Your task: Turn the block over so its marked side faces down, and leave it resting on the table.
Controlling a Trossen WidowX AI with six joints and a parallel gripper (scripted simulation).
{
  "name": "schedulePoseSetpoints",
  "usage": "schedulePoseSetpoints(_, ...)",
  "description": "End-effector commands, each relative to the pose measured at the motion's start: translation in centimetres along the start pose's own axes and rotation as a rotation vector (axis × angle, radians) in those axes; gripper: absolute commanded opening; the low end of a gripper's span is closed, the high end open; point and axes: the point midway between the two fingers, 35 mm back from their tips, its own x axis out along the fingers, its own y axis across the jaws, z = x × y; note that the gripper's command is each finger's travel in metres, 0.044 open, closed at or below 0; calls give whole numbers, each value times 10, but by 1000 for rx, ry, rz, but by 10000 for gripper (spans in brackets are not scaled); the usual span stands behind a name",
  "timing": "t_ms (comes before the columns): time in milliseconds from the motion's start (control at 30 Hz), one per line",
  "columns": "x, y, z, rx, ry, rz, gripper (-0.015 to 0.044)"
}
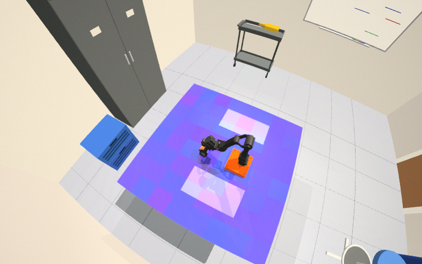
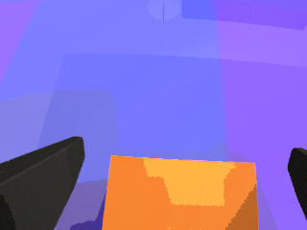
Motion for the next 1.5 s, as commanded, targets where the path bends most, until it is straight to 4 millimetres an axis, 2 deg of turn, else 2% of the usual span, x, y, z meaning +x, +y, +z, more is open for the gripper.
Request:
schedulePoseSetpoints(0,-56,-1,12,15,196,18,440)
schedulePoseSetpoints(567,-56,-1,13,15,201,18,440)
schedulePoseSetpoints(900,-45,0,43,4,524,15,440)
schedulePoseSetpoints(1167,-47,-1,62,7,795,21,440)
schedulePoseSetpoints(1467,-48,-1,63,8,818,21,440)
